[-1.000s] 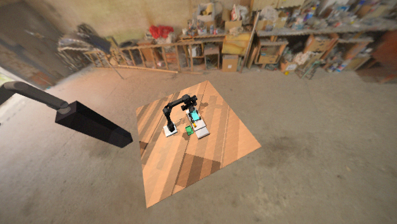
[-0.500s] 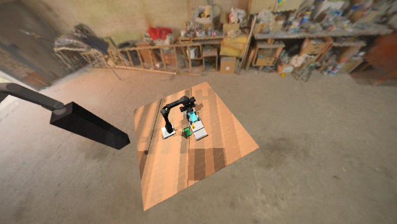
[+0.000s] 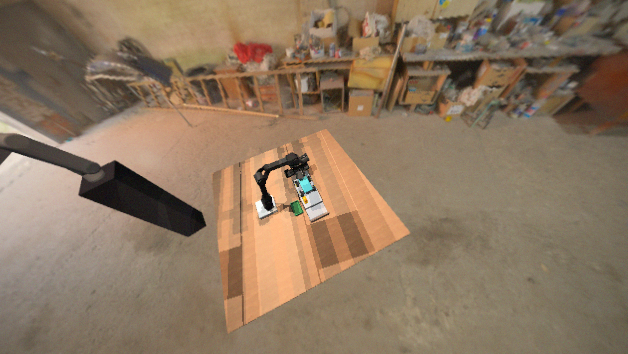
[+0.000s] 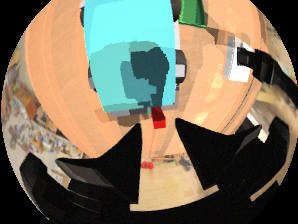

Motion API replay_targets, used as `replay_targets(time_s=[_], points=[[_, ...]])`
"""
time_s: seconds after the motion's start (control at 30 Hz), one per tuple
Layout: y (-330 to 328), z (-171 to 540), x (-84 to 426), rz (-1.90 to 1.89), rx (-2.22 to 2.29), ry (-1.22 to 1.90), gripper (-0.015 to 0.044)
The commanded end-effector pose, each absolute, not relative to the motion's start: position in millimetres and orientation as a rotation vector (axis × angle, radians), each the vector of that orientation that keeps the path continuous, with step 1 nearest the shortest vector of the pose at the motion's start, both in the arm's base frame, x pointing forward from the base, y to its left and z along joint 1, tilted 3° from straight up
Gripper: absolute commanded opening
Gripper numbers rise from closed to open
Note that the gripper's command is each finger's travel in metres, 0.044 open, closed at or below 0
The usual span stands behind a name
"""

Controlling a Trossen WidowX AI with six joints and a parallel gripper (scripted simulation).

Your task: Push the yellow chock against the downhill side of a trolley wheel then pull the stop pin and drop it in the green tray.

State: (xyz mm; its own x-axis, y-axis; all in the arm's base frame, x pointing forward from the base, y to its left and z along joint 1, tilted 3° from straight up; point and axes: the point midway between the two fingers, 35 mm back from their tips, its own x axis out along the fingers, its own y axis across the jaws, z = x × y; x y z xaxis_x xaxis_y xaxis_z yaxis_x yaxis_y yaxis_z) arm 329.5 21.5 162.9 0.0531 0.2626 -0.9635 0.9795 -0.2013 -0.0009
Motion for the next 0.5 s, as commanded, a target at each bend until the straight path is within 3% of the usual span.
replay_targets(time_s=[0.0,0.47], points=[[22.9,158.2,328.7,-1.203,1.577,1.289,0.019],[28.0,139.5,331.3,-1.203,1.577,1.289,0.019]])
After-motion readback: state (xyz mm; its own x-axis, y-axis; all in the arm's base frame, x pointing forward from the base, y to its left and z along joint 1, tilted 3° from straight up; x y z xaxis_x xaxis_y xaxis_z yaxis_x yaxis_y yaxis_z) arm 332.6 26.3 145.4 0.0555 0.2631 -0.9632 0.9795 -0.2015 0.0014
